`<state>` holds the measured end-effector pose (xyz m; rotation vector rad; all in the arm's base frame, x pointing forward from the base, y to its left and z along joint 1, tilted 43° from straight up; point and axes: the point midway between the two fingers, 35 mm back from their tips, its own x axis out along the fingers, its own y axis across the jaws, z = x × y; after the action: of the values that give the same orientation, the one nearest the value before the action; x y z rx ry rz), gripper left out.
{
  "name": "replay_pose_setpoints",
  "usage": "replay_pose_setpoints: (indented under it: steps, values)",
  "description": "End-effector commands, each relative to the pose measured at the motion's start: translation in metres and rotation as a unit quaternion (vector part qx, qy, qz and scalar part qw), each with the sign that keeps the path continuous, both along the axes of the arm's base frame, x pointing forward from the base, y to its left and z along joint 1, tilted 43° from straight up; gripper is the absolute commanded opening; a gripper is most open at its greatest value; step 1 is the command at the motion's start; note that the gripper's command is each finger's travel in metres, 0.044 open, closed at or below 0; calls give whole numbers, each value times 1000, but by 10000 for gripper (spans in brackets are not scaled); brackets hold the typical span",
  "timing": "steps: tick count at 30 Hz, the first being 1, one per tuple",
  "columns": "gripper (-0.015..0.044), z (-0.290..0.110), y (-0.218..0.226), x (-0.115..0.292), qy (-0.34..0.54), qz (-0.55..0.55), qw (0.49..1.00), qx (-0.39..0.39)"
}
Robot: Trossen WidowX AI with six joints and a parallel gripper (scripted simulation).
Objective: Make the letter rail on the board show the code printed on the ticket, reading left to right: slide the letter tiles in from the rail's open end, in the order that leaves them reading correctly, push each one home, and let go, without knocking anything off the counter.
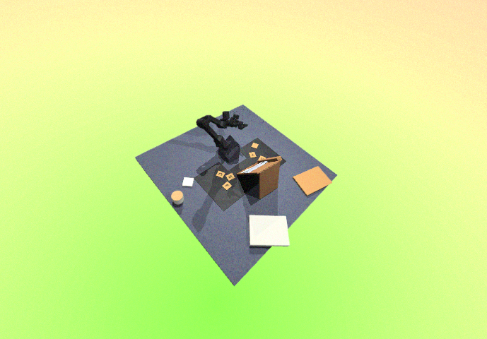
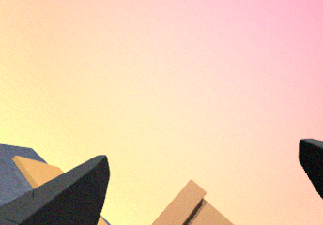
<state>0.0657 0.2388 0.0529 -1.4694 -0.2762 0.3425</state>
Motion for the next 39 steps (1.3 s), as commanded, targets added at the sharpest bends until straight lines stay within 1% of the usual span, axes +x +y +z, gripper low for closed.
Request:
replay_pose_setpoints:
  steps: [1,2,3,8,13,18,22,25,27,39]
  values:
    - [426,0,1,1,4,-2,1000,1]
    - [440,0,2,5,14,-7,1000,5]
    - [440,1,3,12,29,-19,999,12]
    - [440,9,-29,67,71,-129,988,55]
    - [440,15,-76,110,103,-244,958,107]
    - [440,19,-134,137,124,-358,911,165]
    - [440,20,-185,144,132,-447,858,215]
    - [440,21,-222,141,131,-511,810,254]
    - [440,21,-238,137,129,-538,787,271]
    - [440,21,-240,136,129,-541,785,273]
